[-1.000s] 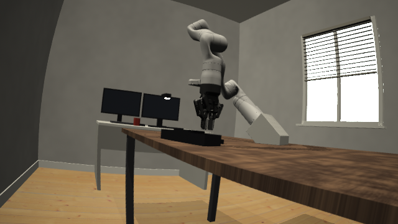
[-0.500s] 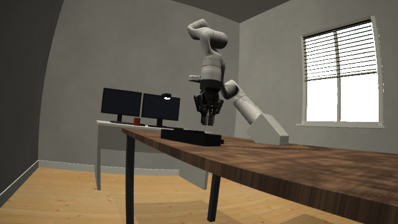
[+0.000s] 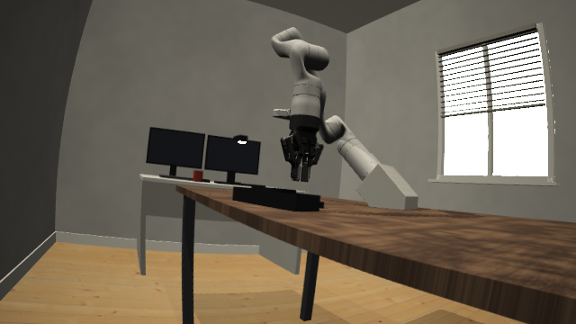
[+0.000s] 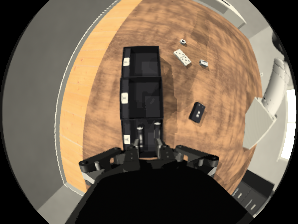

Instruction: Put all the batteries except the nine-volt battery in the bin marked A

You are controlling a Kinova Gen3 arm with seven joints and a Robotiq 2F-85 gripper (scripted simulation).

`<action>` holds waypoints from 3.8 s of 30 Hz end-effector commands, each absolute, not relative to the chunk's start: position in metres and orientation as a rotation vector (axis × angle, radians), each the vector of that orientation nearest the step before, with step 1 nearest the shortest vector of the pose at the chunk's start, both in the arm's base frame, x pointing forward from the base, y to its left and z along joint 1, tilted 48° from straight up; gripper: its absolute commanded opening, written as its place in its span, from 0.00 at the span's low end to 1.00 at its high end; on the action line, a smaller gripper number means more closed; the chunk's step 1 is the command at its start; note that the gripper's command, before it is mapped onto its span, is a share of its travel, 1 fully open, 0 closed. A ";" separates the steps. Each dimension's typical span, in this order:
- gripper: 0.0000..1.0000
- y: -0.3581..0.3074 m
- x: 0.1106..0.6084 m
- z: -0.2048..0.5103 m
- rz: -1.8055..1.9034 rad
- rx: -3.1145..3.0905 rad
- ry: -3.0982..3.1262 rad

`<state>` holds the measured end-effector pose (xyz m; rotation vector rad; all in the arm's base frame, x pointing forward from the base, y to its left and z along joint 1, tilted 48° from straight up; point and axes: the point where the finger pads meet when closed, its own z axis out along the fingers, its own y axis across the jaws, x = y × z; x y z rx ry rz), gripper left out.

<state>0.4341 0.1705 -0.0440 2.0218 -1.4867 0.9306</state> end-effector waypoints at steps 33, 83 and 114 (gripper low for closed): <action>1.00 0.205 0.423 -0.015 0.926 2.033 -1.478; 1.00 0.265 0.402 0.043 0.932 2.029 -1.484; 1.00 0.265 0.402 0.043 0.932 2.029 -1.484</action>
